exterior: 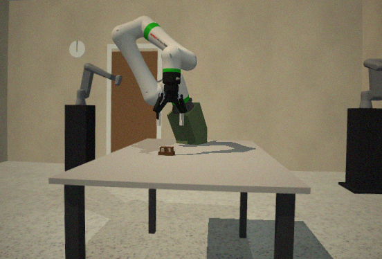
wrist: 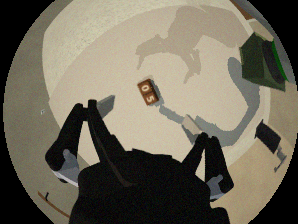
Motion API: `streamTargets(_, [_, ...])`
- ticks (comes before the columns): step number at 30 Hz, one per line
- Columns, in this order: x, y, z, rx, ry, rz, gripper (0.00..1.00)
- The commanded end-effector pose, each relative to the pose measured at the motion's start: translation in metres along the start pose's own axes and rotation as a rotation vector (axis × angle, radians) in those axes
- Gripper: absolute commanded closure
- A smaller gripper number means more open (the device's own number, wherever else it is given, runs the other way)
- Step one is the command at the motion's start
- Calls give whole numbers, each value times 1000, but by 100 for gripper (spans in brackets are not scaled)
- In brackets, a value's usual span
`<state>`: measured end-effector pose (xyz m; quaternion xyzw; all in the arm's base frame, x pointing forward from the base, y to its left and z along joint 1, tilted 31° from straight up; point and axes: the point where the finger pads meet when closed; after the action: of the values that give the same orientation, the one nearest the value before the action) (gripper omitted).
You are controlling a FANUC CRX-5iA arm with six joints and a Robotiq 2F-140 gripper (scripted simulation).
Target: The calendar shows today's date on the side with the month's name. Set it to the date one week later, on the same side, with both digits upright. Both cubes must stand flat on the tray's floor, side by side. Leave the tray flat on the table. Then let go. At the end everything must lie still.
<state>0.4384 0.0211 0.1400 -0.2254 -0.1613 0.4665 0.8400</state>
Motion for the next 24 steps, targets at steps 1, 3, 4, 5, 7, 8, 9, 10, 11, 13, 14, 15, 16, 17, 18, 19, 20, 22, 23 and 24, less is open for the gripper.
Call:
streamTargets(1, [0,0,-1,14,-4,113,0])
streamTargets(3, [0,0,-1,14,-4,197,0])
streamTargets(4, [0,0,-2,14,-5,260,0])
streamTargets(5, [0,0,-2,14,-5,285,0])
streamTargets(7, [0,0,-2,13,-5,356,0])
streamTargets(8, [0,0,-2,13,-6,375,0])
streamTargets(9, [0,0,-3,13,-6,434,0])
streamTargets(10, [0,0,-3,13,-6,467,0])
streamTargets(11, [0,0,-3,13,-6,509,0])
streamTargets(13, [0,0,-4,13,-7,562,0])
streamTargets(14, [0,0,-4,13,-7,624,0])
streamTargets(15, [0,0,-4,13,-8,659,0])
streamTargets(16, [0,0,-4,13,-8,697,0])
streamTargets(17, [0,0,-5,12,-8,737,0])
streamTargets(18, [0,0,-5,12,-8,737,0])
streamTargets(19, [0,0,-5,12,-8,737,0])
streamTargets(20, [0,0,-5,12,-8,757,0])
streamTargets(22, [0,0,-6,12,-9,899,0])
streamTargets(23, [0,0,-6,12,-9,931,0])
streamTargets(24, [0,0,-6,12,-10,959,0])
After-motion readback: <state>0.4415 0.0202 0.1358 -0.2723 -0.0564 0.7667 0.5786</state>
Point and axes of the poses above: the point where the finger pads meet when closed, its own z axis back along the fingers, its own y axis across the jaws, x = y × z, and after that the axes turned 9 degrees about z, right-handed
